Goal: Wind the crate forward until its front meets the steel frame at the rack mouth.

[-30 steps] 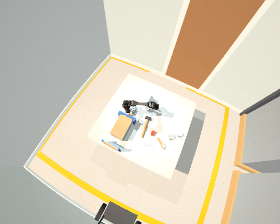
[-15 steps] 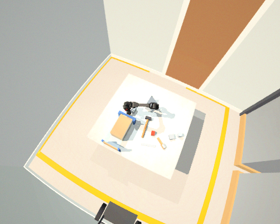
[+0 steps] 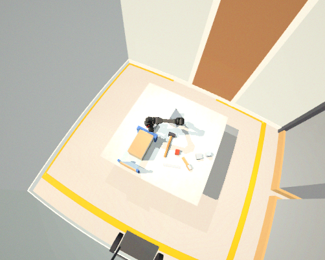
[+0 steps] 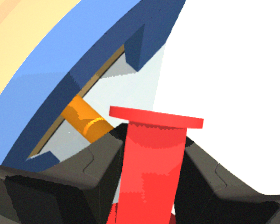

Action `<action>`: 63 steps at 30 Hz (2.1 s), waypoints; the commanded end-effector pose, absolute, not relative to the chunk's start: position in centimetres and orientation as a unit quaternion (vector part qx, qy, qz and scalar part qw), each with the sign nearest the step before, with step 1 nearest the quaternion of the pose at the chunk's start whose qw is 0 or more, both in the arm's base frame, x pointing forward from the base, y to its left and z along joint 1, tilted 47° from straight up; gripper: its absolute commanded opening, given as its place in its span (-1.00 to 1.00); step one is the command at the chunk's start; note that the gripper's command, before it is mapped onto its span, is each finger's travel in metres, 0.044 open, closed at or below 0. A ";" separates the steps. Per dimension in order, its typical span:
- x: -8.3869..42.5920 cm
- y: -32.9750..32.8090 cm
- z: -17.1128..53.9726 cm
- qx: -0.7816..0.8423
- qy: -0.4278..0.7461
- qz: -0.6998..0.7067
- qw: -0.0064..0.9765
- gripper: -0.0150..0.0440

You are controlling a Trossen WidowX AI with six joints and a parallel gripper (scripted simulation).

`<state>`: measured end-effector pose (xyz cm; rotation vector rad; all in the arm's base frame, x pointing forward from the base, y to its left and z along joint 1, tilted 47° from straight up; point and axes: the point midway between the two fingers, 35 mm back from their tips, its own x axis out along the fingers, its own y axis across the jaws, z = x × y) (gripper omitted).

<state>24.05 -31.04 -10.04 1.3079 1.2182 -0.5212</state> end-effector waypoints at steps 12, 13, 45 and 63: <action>24.3 -28.2 -7.8 0.574 0.528 -0.213 0.589 -0.49; 24.3 -28.1 -7.7 0.574 0.528 -0.213 0.588 -0.49; 22.3 -24.5 -4.6 0.575 0.529 -0.212 0.587 -0.49; 20.4 -23.1 -3.6 0.575 0.529 -0.213 0.587 -0.49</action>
